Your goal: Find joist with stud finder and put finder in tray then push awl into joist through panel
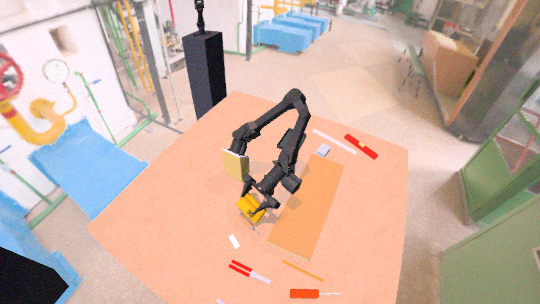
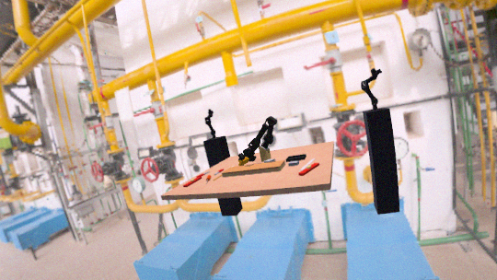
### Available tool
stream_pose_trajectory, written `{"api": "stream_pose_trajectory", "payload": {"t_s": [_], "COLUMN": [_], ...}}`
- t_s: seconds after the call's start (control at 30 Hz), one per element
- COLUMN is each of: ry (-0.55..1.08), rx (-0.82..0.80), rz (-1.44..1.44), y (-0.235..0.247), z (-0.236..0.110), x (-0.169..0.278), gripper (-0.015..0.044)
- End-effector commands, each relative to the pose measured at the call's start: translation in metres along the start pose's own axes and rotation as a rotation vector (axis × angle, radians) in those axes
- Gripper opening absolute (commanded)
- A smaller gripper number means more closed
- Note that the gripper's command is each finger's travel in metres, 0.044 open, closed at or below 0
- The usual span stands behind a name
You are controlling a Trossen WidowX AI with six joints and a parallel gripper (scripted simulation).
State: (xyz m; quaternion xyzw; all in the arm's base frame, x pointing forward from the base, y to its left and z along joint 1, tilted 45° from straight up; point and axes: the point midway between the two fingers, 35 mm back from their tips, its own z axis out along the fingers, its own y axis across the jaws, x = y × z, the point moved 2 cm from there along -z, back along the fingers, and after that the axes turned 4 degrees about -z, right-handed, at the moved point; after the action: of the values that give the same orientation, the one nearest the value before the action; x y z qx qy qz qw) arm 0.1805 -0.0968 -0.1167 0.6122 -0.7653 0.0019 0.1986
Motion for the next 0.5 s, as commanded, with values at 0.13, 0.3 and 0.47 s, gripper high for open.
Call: {"api": "stream_pose_trajectory", "payload": {"t_s": [0.13,0.3,0.47], "ry": [0.058,0.065,0.062], "rx": [0.025,0.028,0.027], "rz": [0.007,0.008,0.007], "y": [-0.002,-0.002,-0.002], "z": [-0.018,-0.021,-0.018], "x": [0.013,0.014,0.010], "gripper": [0.0000,0.0000,0.0000]}}
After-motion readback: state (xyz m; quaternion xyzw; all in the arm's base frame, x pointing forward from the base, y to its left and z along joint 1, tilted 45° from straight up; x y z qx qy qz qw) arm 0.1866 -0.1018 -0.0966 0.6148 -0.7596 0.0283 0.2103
